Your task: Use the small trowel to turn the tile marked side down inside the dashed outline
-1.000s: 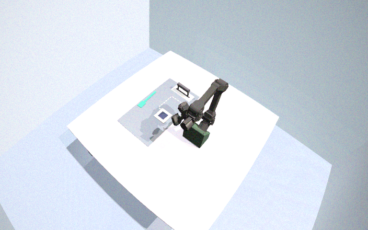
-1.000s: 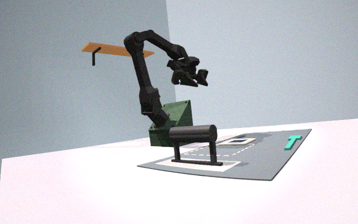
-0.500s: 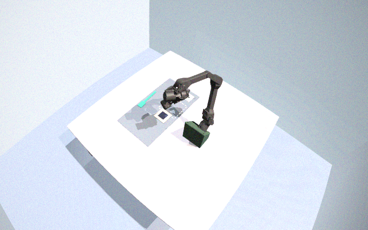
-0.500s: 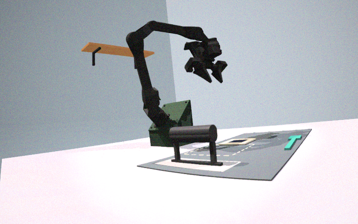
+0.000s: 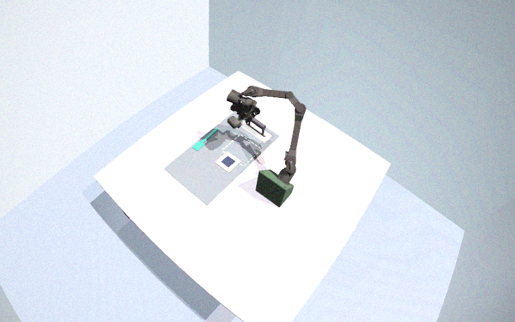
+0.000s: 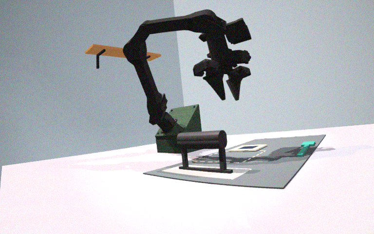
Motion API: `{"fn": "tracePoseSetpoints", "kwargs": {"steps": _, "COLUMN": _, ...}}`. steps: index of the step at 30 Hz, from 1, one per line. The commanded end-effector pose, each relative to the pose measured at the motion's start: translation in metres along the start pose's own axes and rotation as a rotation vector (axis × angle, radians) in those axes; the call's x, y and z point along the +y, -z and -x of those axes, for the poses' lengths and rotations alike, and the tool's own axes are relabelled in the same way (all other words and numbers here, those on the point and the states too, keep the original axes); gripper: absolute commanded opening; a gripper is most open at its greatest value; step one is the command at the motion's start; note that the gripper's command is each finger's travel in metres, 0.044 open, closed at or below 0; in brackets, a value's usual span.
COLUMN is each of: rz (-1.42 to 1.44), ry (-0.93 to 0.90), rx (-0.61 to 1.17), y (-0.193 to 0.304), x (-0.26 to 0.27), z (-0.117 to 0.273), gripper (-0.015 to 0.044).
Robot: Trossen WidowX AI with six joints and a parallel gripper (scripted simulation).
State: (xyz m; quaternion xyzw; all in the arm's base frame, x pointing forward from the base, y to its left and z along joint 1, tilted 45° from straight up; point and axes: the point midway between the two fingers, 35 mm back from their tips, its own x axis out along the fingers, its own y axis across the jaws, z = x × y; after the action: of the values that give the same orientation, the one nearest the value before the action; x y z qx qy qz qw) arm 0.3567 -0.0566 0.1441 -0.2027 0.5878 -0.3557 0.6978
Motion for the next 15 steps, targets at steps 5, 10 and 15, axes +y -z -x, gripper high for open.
{"fn": "tracePoseSetpoints", "kwargs": {"steps": 5, "rz": 0.098, "ry": -0.015, "rx": 0.119, "y": -0.017, "x": -0.124, "z": -0.049, "gripper": 0.0270}}
{"fn": "tracePoseSetpoints", "kwargs": {"steps": 10, "rz": 0.109, "ry": -0.016, "rx": 0.130, "y": -0.016, "x": -0.139, "z": -0.054, "gripper": 0.0270}}
{"fn": "tracePoseSetpoints", "kwargs": {"steps": 15, "rz": 0.109, "ry": -0.015, "rx": 0.130, "y": -0.016, "x": -0.139, "z": -0.055, "gripper": 0.0270}}
